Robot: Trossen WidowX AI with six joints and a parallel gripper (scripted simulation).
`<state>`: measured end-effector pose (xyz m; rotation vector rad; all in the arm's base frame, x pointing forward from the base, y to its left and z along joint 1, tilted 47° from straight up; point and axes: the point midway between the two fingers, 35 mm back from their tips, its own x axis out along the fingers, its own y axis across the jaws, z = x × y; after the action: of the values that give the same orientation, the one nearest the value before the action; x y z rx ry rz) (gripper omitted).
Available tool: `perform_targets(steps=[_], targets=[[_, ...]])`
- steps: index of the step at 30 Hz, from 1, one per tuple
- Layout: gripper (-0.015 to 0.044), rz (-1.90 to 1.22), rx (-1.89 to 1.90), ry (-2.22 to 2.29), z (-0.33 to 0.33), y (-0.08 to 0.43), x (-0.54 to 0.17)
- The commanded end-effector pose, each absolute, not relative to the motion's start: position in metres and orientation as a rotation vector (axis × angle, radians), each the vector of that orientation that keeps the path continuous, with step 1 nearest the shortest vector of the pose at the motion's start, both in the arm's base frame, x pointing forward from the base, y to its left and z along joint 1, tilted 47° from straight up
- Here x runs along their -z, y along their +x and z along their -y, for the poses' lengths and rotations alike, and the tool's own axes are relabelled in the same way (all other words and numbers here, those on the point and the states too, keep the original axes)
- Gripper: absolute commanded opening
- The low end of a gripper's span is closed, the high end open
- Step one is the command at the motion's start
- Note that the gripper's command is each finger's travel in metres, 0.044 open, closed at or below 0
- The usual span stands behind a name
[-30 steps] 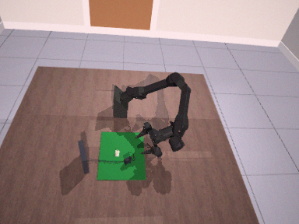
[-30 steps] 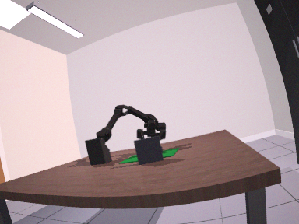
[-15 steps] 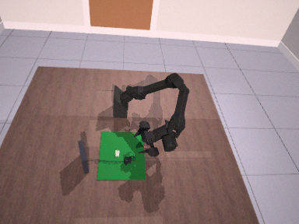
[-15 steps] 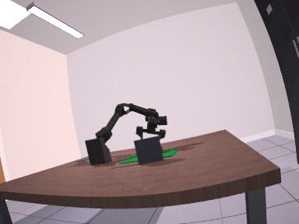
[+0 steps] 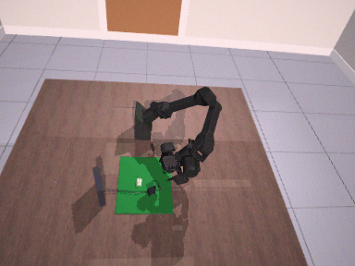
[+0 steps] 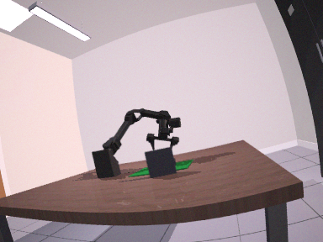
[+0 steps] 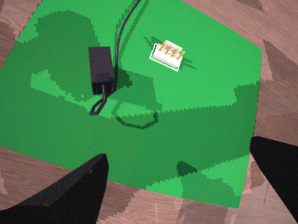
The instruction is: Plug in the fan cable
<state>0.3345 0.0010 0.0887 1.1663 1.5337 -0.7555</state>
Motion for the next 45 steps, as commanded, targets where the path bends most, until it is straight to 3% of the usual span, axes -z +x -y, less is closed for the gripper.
perform_targets(steps=[1, 21, 27, 45], targets=[[0.044, -1.581, 0.661, 1.226, 0.002, 0.337, -0.093], [0.044, -1.589, 0.232, 1.515, 0.028, 0.35, -0.127], [0.044, -1.601, 0.28, 1.471, 0.025, 0.347, -0.122], [0.044, -1.216, -0.763, 0.341, 0.073, 0.367, -0.112]])
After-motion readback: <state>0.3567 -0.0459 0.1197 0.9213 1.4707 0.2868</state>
